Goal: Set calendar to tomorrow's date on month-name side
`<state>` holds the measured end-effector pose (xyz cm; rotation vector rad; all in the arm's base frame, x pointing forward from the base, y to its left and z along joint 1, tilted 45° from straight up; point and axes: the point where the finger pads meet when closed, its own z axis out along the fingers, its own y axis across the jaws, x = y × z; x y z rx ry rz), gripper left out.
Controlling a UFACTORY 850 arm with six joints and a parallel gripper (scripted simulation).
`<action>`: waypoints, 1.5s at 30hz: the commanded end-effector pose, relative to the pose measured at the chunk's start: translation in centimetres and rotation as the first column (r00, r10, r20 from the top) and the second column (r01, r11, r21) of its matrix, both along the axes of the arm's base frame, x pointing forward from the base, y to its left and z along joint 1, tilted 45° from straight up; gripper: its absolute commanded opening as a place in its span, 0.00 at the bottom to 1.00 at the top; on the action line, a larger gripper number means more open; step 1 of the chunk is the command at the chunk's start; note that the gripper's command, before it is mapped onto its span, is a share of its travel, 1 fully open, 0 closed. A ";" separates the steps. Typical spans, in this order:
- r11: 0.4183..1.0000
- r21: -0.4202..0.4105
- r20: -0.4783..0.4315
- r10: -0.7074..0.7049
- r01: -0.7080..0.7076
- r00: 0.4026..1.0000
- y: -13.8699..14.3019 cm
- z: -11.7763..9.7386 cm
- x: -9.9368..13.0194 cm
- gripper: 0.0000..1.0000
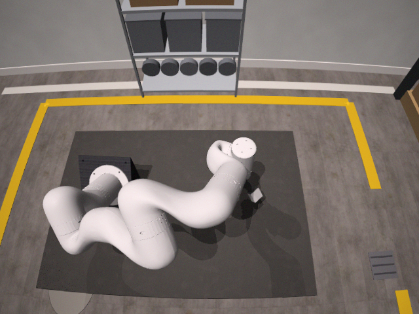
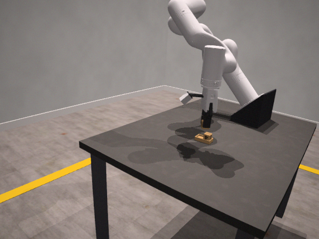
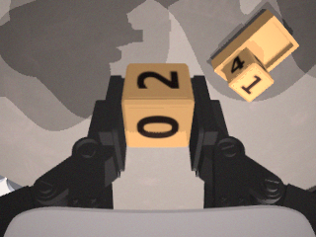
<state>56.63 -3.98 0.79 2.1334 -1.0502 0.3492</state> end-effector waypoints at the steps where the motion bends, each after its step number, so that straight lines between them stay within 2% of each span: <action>1: 0.998 0.013 -0.078 0.061 -0.060 0.995 0.1 -0.1 0.3 0.29; 3: 0.990 0.030 -0.154 0.139 -0.136 0.978 0.2 -0.2 0.5 0.29; 9: 0.970 0.062 -0.253 0.243 -0.235 0.937 0.3 -0.4 0.8 0.29; 11: 0.953 0.086 -0.308 0.302 -0.290 0.902 0.4 -0.6 1.0 0.29; 12: 0.953 0.086 -0.308 0.302 -0.290 0.902 0.4 -0.6 1.0 0.29; 15: 0.926 0.121 -0.376 0.376 -0.358 0.847 0.5 -0.7 1.2 0.29; 17: 0.926 0.121 -0.376 0.376 -0.358 0.847 0.5 -0.7 1.2 0.29; 23: 0.876 0.182 -0.464 0.477 -0.447 0.747 0.6 -1.0 1.5 0.29; 32: 0.837 0.227 -0.515 0.537 -0.498 0.669 0.7 -1.1 1.7 0.29; 45: 0.833 0.232 -0.520 0.543 -0.503 0.660 0.7 -1.2 1.8 0.29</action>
